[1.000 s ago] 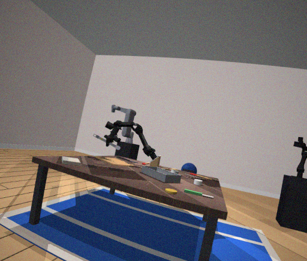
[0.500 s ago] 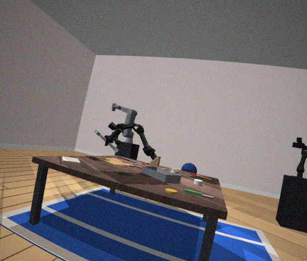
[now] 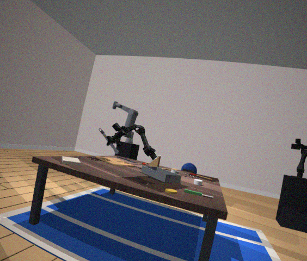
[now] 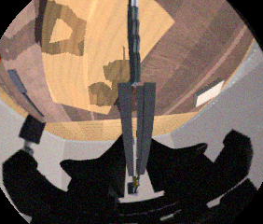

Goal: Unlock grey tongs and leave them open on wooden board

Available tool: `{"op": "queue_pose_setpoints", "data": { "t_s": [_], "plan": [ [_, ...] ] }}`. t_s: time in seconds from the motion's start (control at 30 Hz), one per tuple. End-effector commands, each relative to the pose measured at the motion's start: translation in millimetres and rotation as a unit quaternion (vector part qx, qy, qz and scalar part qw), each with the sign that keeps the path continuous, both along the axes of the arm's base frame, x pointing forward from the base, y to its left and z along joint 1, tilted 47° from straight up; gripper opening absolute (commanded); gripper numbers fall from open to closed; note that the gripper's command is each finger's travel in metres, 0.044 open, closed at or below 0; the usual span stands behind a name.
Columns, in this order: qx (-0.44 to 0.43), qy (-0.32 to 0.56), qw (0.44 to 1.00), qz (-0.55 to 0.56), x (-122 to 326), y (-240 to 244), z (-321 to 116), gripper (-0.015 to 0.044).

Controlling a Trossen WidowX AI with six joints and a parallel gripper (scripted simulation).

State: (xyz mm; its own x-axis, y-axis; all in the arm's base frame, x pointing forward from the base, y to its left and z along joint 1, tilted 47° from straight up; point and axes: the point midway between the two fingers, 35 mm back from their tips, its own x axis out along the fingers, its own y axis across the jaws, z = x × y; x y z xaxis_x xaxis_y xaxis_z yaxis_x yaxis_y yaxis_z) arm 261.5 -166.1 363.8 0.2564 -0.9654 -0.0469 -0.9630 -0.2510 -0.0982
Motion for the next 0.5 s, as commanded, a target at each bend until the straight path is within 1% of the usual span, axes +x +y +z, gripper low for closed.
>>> {"op": "queue_pose_setpoints", "data": {
  "t_s": [0.0, 0.33, 0.47],
  "plan": [
    [-0.014, -0.011, 1.000, -0.015, -9, 5, -3, -0.0150],
    [-0.030, -0.029, 0.998, -0.056, -31, 12, -21, -0.0150],
    [-0.030, -0.030, 0.997, -0.058, -33, 13, -23, -0.0150]
  ]
}}
